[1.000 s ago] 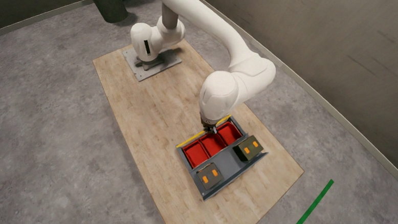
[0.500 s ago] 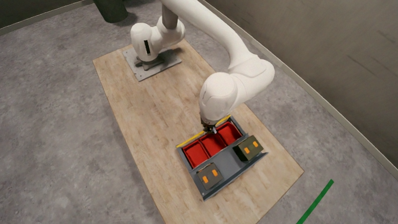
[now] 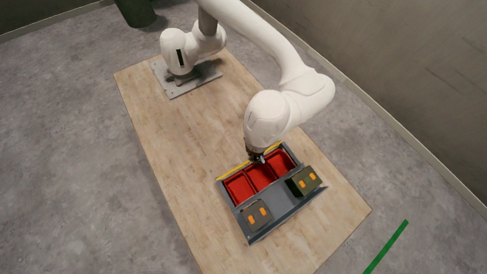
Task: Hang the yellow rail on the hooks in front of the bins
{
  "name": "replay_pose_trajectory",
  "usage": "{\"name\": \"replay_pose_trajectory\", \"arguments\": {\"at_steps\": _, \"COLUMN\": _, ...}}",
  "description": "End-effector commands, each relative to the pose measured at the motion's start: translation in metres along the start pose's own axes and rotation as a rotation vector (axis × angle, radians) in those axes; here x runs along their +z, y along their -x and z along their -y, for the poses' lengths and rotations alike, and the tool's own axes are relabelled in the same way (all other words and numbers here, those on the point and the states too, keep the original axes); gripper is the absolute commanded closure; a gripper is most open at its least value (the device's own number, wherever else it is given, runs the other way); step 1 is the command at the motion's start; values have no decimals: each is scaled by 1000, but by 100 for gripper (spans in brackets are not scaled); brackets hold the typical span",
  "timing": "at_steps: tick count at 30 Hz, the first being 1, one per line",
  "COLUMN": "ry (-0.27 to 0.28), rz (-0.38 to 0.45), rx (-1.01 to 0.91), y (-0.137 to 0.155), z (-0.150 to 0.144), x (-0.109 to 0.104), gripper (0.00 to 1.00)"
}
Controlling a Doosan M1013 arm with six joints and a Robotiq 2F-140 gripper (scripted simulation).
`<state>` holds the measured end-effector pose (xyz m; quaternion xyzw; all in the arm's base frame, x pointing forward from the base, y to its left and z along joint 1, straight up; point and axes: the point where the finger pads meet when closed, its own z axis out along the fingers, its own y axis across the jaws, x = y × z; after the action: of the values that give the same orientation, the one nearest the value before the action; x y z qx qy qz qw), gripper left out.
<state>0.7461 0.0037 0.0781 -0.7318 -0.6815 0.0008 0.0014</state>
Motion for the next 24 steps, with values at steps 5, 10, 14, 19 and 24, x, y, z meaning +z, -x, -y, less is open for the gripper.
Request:
{"name": "replay_pose_trajectory", "arguments": {"at_steps": 5, "ry": 0, "rz": 0, "rx": 0, "y": 0, "z": 0, "x": 0, "gripper": 90}}
{"name": "replay_pose_trajectory", "arguments": {"at_steps": 10, "ry": 0, "rz": 0, "rx": 0, "y": 0, "z": 0, "x": 1, "gripper": 90}}
{"name": "replay_pose_trajectory", "arguments": {"at_steps": 14, "ry": 0, "rz": 0, "rx": 0, "y": 0, "z": 0, "x": 2, "gripper": 90}}
{"name": "replay_pose_trajectory", "arguments": {"at_steps": 19, "ry": 0, "rz": 0, "rx": 0, "y": 0, "z": 0, "x": 2, "gripper": 90}}
{"name": "replay_pose_trajectory", "arguments": {"at_steps": 24, "ry": 0, "rz": 0, "rx": 0, "y": 0, "z": 0, "x": 2, "gripper": 90}}
